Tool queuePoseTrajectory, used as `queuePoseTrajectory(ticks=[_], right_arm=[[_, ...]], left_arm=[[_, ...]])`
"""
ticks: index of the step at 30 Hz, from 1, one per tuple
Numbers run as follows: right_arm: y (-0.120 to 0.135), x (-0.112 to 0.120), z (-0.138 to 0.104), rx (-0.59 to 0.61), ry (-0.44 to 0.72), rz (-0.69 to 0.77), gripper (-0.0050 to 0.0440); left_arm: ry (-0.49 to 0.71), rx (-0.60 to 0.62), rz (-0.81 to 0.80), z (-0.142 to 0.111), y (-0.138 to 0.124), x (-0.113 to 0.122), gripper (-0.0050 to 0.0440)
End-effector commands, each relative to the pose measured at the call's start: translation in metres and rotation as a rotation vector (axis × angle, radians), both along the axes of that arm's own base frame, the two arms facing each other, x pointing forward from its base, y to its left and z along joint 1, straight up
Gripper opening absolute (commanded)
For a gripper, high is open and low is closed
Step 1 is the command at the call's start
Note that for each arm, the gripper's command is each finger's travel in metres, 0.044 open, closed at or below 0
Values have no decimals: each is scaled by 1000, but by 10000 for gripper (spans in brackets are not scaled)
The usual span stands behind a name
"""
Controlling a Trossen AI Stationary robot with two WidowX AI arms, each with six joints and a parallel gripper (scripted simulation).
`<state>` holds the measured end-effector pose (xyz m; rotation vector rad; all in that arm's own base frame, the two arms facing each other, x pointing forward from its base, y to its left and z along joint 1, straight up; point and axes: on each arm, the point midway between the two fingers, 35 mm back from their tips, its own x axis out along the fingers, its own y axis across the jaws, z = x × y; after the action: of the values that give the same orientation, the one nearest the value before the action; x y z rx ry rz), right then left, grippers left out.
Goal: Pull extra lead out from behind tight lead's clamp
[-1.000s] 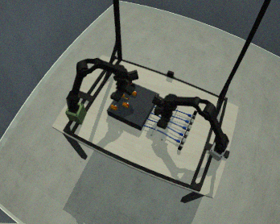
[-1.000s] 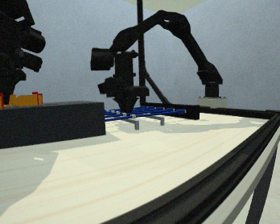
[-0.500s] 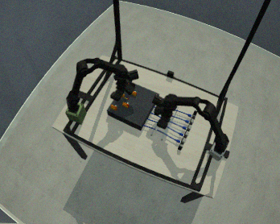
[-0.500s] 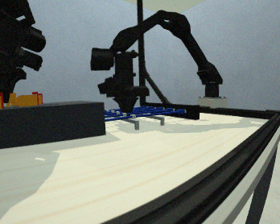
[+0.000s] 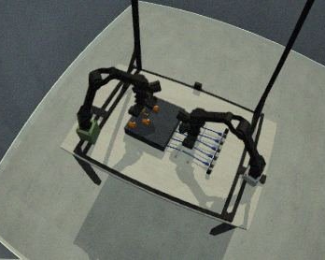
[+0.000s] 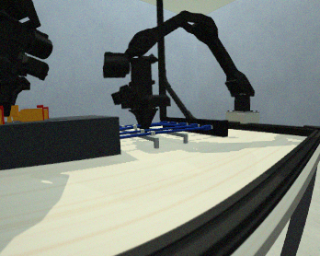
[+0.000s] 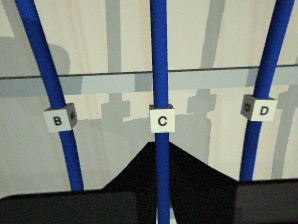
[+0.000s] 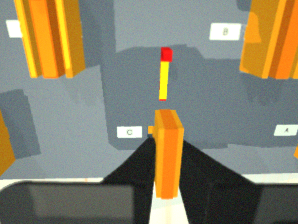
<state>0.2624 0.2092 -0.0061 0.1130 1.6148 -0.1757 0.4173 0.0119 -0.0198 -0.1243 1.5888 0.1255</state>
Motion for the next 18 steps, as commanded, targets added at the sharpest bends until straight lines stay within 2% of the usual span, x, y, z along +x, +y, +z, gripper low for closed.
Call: queuePoseTrajectory(ticks=[1, 13, 14, 18], right_arm=[[4, 5, 19, 23, -29, 0, -50], [4, 5, 19, 23, -29, 0, -50], [4, 5, 21, 21, -26, 0, -50], [4, 5, 21, 21, -26, 0, -50]], left_arm=[[-40, 1, 0, 26, 0, 6, -50], [-40, 1, 0, 26, 0, 6, -50], [-24, 1, 0, 41, 0, 4, -50], [-24, 1, 0, 41, 0, 4, -50]])
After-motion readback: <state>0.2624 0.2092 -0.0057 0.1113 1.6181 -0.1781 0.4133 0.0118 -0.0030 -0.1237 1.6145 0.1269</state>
